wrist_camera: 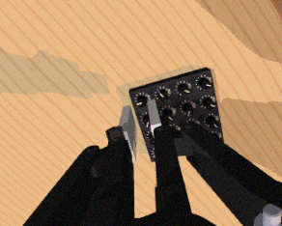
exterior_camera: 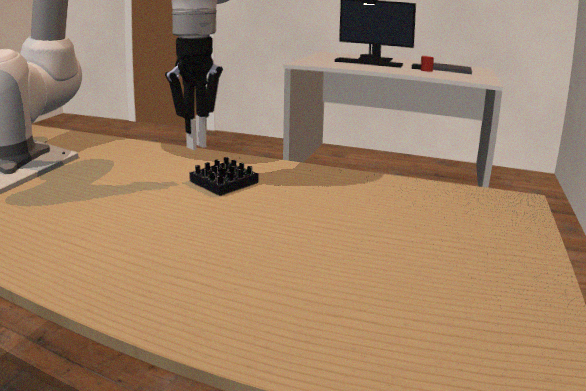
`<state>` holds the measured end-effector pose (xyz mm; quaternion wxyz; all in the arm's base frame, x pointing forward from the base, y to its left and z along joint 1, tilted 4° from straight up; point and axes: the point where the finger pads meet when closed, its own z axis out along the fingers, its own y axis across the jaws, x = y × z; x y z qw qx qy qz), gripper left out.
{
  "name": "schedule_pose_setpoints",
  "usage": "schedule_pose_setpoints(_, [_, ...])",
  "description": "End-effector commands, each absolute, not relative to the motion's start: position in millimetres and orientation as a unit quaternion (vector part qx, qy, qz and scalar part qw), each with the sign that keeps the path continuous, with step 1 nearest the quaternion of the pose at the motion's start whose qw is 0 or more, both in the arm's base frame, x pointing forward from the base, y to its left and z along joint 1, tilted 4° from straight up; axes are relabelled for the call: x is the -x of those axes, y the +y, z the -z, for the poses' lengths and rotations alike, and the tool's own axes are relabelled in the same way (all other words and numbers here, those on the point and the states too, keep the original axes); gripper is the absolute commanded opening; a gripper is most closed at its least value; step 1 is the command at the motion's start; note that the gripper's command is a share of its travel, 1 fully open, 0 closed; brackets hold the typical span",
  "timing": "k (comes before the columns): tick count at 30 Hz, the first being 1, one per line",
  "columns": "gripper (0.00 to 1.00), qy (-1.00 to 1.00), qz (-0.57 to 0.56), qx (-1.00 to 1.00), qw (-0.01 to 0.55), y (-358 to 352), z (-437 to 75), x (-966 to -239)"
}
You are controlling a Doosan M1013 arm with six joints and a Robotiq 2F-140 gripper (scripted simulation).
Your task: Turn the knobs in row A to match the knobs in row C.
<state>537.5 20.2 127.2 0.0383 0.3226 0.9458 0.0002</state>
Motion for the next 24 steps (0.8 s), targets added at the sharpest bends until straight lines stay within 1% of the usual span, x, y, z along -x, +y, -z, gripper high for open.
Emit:
schedule_pose_setpoints(1, [0.12,0.946,0.0,-0.323,0.038,20.2,-124.2,-537.7])
schedule_pose_setpoints(24, [0.12,0.946,0.0,-0.323,0.038,19.8,-98.0,-539.6])
